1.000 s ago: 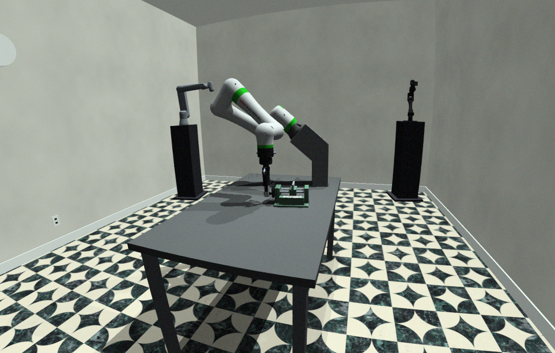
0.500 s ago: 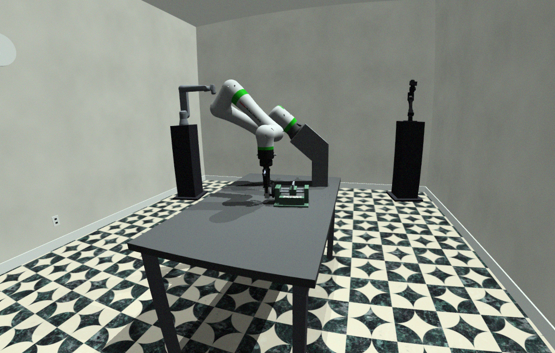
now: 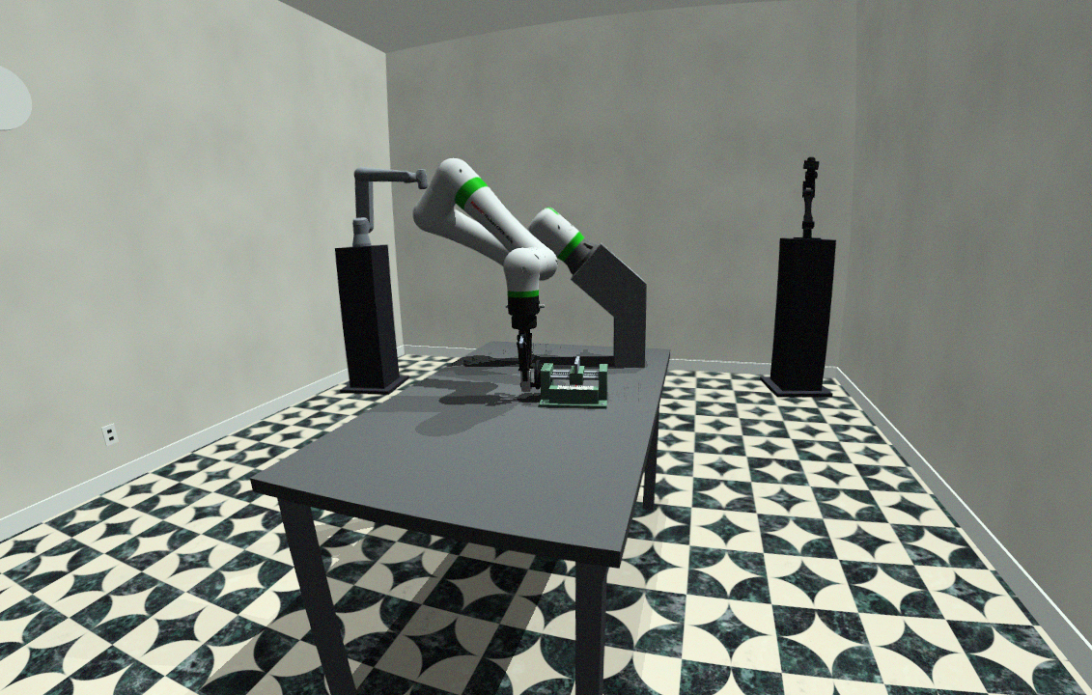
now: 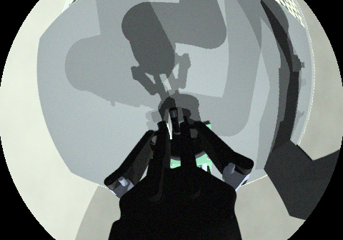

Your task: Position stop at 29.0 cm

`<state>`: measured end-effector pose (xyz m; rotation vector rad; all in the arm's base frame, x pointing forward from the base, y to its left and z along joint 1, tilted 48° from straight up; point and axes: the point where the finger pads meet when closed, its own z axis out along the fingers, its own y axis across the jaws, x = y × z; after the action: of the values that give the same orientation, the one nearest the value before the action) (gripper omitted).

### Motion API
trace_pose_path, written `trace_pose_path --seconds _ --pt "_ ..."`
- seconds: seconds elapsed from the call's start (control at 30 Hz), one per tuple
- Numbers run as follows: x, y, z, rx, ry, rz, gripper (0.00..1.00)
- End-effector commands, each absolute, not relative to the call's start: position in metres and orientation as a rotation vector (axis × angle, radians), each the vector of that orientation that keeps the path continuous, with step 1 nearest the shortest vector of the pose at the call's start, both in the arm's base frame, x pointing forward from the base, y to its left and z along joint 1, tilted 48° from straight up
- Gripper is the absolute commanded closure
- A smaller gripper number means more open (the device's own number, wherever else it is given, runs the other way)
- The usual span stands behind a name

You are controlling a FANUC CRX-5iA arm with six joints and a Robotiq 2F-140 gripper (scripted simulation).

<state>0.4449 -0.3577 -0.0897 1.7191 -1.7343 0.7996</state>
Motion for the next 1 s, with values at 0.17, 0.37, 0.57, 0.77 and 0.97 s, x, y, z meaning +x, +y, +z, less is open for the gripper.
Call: trace_pose_path --seconds 0.17,0.37,0.57,0.77,0.97 --pt "0.440 -0.359 -0.091 1.719 -1.734 0.799 0.96" --pt "0.436 -0.360 -0.092 1.719 -1.735 0.799 0.96" --pt "0.435 -0.360 -0.092 1.719 -1.735 0.799 0.96" --pt "0.433 -0.360 -0.092 1.719 -1.734 0.799 0.96" --pt "0.431 -0.360 -0.092 1.719 -1.735 0.799 0.96"
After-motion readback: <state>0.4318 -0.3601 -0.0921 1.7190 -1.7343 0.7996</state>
